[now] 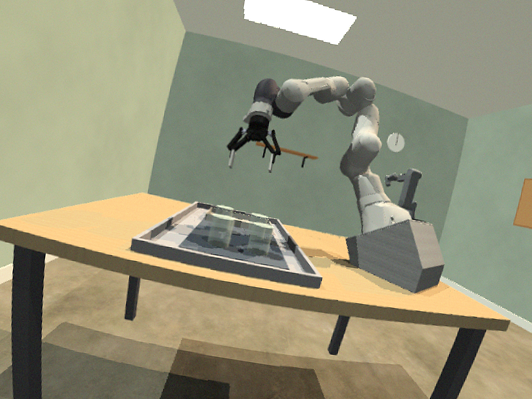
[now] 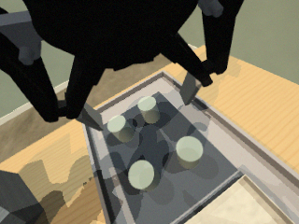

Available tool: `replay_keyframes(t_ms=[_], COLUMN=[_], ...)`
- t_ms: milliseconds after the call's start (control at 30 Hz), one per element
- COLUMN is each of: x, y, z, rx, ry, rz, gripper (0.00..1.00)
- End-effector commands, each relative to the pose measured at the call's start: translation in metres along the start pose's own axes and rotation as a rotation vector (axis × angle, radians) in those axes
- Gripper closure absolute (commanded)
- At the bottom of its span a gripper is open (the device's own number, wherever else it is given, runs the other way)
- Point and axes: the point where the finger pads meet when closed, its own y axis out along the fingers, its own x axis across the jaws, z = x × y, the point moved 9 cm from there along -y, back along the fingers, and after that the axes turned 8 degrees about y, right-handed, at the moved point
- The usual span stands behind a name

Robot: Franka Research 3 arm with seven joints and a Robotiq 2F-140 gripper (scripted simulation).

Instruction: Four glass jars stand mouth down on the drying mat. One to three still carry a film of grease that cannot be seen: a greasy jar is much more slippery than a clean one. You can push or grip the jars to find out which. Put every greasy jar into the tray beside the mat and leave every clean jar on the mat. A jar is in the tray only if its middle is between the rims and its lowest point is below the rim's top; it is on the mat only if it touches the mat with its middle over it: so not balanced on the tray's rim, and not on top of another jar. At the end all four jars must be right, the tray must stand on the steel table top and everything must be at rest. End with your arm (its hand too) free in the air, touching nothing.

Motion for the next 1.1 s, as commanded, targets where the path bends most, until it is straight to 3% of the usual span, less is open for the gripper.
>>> replay_keyframes(t_ms=[0, 33, 333, 367, 667, 700, 933, 967, 1067], x=[-0.001, 0.006, 0.006, 0.012, 0.012, 0.018, 0.018, 0.022, 0.022], y=[-0.002, 0.004, 0.004, 0.010, 0.010, 0.014, 0.014, 0.019, 0.019], z=[-0.002, -0.006, -0.006, -0.011, -0.011, -0.016, -0.016, -0.020, -0.020], rx=[-0.001, 0.019, 0.019, 0.039, 0.039, 0.057, 0.057, 0.075, 0.075], ry=[0.083, 0.151, 0.151, 0.233, 0.233, 0.315, 0.315, 0.384, 0.384], rz=[0.018, 0.040, 0.040, 0.066, 0.066, 0.092, 0.092, 0.116, 0.116], gripper=[0.00, 0.00, 0.00, 0.00, 0.00, 0.00, 0.00, 0.00, 0.00])
